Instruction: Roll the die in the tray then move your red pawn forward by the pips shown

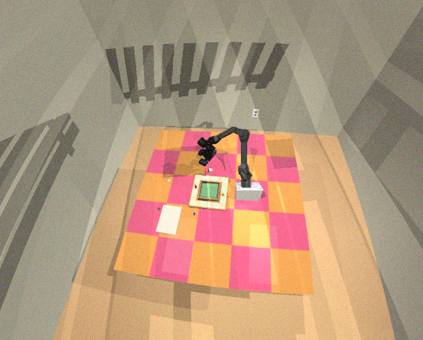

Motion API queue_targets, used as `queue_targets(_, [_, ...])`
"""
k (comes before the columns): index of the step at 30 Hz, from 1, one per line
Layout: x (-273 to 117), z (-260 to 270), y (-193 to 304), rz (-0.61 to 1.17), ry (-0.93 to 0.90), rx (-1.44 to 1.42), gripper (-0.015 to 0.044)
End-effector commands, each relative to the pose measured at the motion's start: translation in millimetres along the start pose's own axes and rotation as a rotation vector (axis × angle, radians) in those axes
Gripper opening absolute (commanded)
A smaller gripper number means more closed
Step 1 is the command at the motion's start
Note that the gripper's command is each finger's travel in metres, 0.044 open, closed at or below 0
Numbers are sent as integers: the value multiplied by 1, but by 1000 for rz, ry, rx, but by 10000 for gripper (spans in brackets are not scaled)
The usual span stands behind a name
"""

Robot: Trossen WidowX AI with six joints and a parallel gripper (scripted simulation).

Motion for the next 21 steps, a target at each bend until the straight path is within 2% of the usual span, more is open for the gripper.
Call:
queue_targets(1, [-14, 49, 20, 119, 67, -302, 275])
queue_targets(4, [-20, 65, 30, 154, 102, -416, 275])
queue_targets(13, [-20, 64, 31, 154, 102, -416, 275])
queue_targets(21, [-4, 62, 33, 154, 102, -416, 275])
Point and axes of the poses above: the point midway between the two fingers, 35 mm back from their tips, its own x axis out along the fingers, its own z axis across the jaws, y = z × x, the point moved 10 cm from there along -x, back along the fingers, and after that the axes turned 8 degrees about -x, right-handed, at the moved point
